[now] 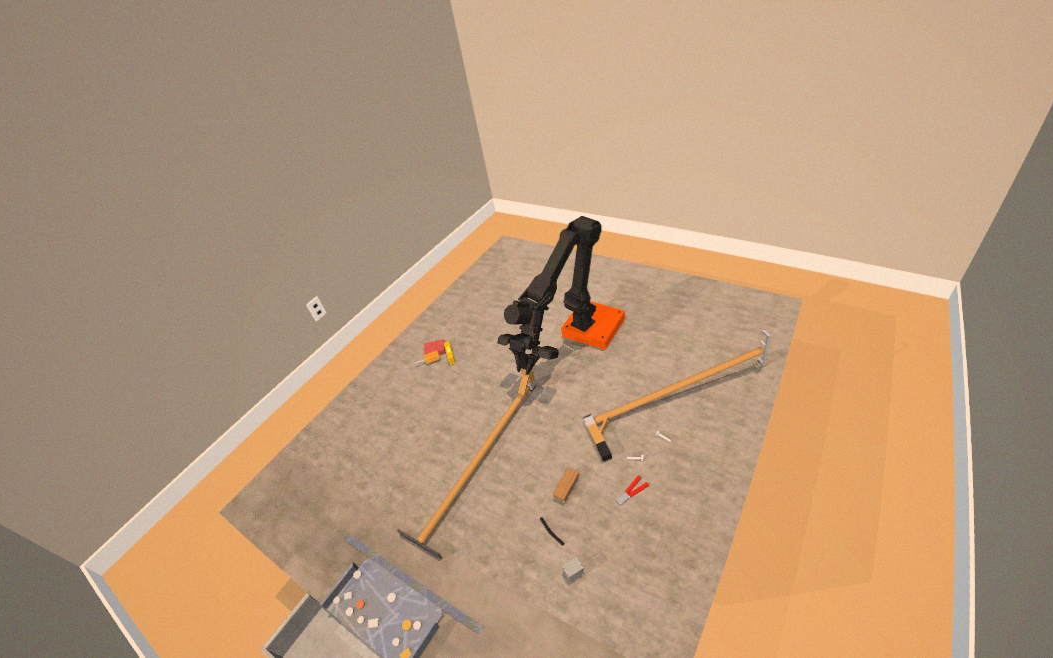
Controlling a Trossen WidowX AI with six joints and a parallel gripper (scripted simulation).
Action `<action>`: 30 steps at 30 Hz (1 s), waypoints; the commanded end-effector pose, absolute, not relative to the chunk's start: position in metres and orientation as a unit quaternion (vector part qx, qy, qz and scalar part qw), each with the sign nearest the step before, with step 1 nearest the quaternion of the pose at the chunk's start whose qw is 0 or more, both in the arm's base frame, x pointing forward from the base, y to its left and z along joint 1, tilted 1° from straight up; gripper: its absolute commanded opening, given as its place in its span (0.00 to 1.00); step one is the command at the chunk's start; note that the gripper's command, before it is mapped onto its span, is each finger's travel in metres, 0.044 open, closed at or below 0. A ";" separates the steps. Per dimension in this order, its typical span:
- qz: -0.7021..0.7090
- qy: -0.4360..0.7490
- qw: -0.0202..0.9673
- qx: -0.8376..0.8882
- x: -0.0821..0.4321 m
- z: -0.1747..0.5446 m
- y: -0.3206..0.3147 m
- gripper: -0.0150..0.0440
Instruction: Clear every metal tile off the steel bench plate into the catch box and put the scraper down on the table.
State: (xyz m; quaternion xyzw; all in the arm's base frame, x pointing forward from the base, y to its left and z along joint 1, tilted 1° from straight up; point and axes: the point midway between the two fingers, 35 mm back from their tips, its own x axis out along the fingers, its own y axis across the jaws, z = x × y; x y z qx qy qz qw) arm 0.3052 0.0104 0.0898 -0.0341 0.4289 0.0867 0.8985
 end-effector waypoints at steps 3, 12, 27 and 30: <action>0.083 0.419 0.903 -0.034 0.320 0.098 0.009 0.25; 0.081 0.419 0.904 -0.034 0.334 0.100 0.009 0.25; 0.077 0.418 0.904 -0.033 0.358 0.101 0.011 0.25; 0.076 0.418 0.905 -0.033 0.363 0.101 0.011 0.25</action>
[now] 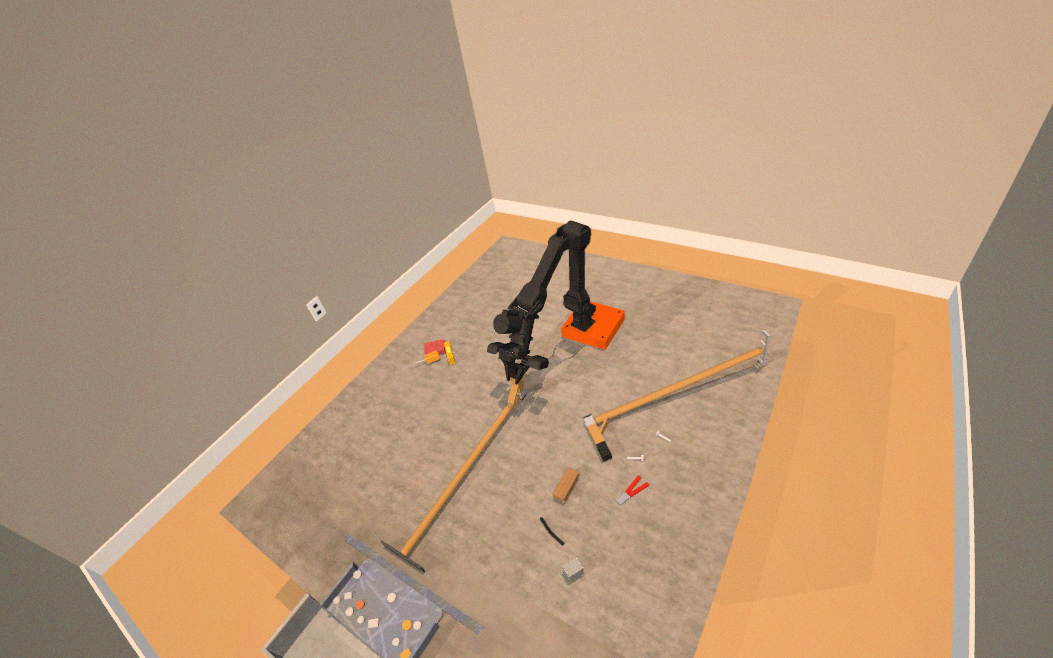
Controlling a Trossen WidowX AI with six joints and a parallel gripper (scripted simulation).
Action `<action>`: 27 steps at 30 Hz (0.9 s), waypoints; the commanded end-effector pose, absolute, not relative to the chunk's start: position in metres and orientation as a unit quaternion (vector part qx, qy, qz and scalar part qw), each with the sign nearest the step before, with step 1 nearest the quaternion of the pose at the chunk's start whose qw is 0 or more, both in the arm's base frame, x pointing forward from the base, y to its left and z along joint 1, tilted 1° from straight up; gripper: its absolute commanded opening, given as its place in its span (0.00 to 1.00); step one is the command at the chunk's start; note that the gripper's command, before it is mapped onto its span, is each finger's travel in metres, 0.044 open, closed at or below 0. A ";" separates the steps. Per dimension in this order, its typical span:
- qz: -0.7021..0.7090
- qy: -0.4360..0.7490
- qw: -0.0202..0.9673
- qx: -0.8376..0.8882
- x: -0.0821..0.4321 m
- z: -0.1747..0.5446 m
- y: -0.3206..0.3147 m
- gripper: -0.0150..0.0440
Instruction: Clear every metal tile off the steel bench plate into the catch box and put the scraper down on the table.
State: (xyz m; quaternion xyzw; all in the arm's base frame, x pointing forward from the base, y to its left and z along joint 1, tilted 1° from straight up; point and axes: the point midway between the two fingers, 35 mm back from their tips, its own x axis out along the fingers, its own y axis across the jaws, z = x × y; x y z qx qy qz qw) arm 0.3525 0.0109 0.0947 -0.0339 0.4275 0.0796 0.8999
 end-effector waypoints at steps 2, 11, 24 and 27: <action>0.076 0.418 0.905 -0.033 0.366 0.101 0.012 0.25; 0.074 0.418 0.905 -0.032 0.380 0.100 0.015 0.25; 0.071 0.417 0.906 -0.032 0.397 0.098 0.025 0.25; 0.071 0.417 0.906 -0.031 0.398 0.098 0.026 0.25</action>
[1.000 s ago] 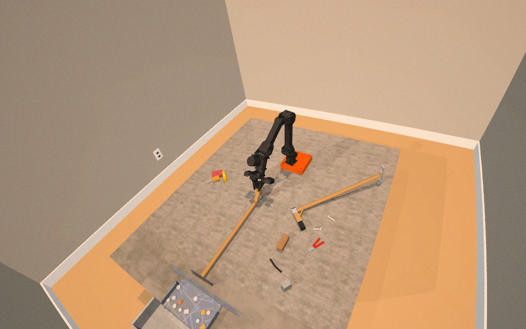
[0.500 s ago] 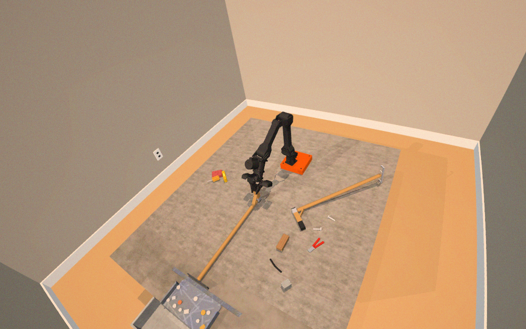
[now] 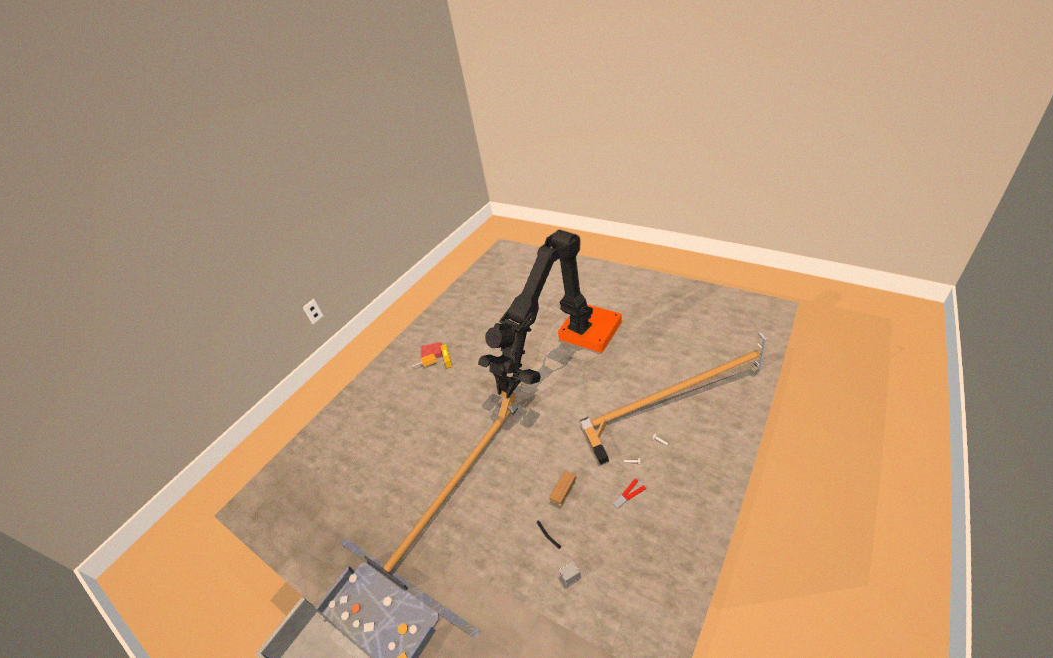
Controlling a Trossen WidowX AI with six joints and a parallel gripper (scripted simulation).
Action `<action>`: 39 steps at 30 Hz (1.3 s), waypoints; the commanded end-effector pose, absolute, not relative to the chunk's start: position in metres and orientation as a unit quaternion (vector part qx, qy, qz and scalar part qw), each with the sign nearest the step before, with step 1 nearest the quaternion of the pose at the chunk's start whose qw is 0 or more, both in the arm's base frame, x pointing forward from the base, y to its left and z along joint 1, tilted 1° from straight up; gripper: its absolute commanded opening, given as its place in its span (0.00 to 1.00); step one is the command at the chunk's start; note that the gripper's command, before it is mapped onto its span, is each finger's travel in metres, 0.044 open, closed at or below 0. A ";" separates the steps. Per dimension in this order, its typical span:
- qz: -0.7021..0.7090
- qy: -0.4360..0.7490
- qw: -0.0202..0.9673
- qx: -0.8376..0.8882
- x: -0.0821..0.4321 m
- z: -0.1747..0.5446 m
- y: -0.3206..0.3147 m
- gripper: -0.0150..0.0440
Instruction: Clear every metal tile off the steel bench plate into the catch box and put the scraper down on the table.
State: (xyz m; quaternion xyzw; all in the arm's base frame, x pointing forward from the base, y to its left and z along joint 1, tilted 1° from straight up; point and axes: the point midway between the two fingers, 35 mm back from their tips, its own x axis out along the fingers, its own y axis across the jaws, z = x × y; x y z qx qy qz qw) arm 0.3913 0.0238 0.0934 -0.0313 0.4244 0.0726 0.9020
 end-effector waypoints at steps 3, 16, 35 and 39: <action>0.071 0.417 0.906 -0.032 0.402 0.098 0.026 0.25; 0.071 0.416 0.906 -0.032 0.424 0.100 0.025 0.25; 0.071 0.415 0.907 -0.032 0.451 0.103 0.028 0.25; 0.071 0.415 0.907 -0.032 0.458 0.104 0.029 0.25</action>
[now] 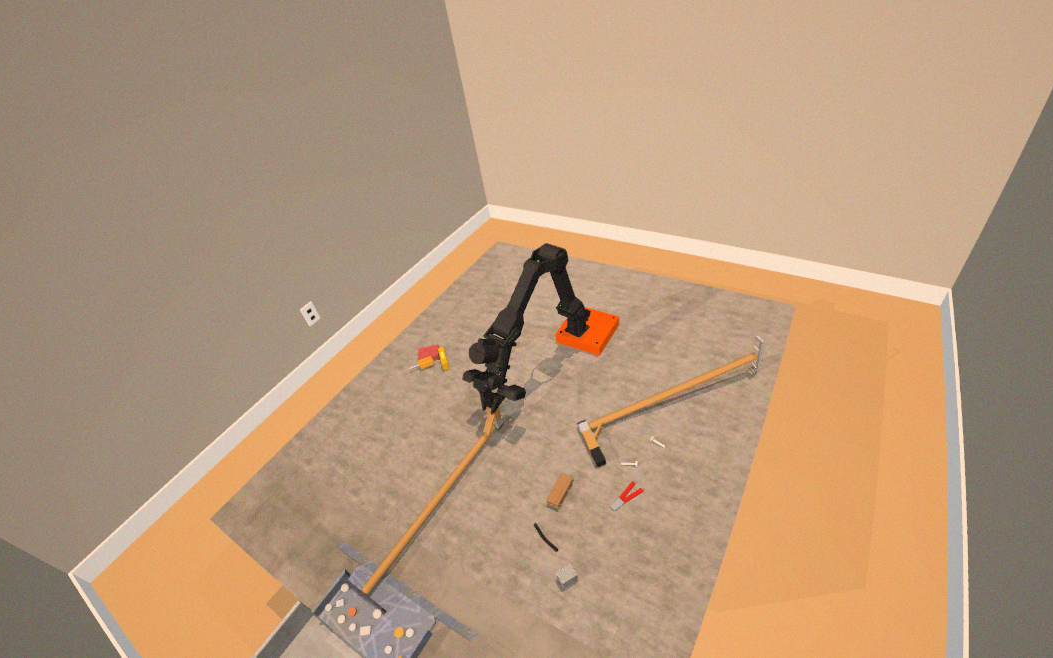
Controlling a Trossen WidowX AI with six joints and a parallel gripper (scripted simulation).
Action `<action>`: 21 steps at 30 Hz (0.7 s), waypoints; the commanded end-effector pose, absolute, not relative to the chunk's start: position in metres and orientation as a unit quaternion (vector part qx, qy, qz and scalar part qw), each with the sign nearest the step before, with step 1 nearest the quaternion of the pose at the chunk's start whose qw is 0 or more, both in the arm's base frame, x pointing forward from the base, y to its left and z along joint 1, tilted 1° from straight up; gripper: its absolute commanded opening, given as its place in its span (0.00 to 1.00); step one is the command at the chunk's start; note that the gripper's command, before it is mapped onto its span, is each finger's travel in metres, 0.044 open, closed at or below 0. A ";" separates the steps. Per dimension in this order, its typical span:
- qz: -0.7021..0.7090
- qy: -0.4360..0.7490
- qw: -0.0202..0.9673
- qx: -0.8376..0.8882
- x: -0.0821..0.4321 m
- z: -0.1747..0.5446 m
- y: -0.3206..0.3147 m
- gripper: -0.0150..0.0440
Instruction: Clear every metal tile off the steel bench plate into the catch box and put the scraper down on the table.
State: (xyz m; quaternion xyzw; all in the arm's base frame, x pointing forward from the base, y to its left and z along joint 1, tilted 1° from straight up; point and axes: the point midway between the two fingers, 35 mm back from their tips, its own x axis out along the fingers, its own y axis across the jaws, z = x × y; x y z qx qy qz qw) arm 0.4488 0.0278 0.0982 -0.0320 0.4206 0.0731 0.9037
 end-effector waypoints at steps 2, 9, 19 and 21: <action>0.071 0.414 0.907 -0.032 0.461 0.105 0.029 0.25; 0.071 0.414 0.907 -0.032 0.471 0.106 0.031 0.25; 0.071 0.413 0.907 -0.031 0.486 0.108 0.033 0.25; 0.071 0.413 0.907 -0.031 0.489 0.109 0.034 0.25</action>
